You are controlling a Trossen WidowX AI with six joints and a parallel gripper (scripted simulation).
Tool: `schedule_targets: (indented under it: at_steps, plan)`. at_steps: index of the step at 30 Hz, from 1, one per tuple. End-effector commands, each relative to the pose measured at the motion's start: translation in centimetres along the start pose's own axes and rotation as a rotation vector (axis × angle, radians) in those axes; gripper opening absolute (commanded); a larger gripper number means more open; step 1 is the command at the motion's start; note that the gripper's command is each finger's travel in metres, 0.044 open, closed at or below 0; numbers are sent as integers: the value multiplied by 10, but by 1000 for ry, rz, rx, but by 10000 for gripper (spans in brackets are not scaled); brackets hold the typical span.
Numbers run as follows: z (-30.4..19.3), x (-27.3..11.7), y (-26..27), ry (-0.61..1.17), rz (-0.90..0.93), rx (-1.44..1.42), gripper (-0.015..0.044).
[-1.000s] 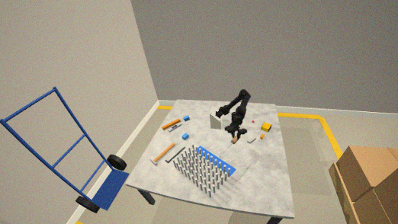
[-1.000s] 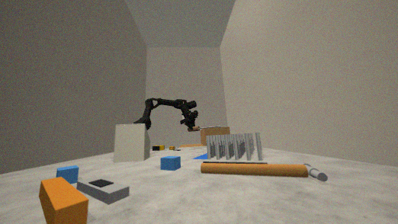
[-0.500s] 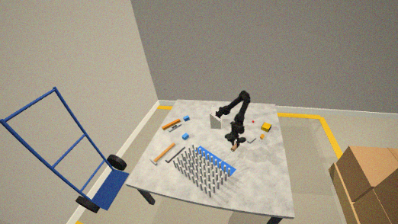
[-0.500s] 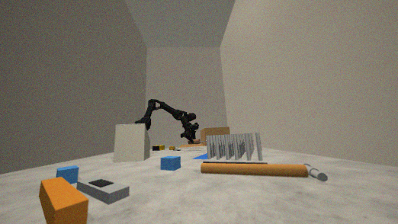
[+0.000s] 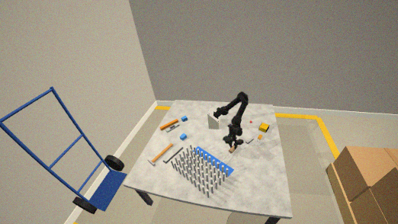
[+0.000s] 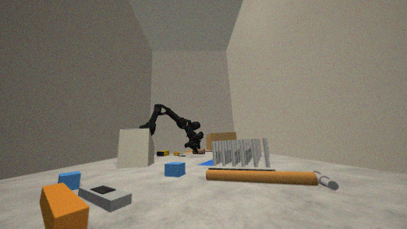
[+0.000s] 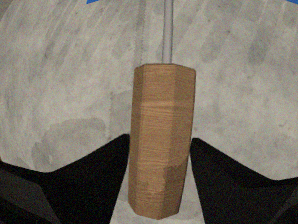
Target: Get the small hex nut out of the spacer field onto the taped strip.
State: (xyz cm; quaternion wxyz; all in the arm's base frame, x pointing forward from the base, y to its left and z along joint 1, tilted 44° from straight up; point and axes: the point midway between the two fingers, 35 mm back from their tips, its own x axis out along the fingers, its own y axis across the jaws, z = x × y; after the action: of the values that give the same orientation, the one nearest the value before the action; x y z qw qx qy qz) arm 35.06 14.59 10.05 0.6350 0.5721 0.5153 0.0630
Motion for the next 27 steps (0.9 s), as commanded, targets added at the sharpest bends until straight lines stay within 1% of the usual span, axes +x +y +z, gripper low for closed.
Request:
schedule_targets:
  at_steps: [1, 27]
  plan:
    - [4, 2, -2, -6, -4, 8, 0]
    - [20, 7, 0, -5, -2, 1, 0]
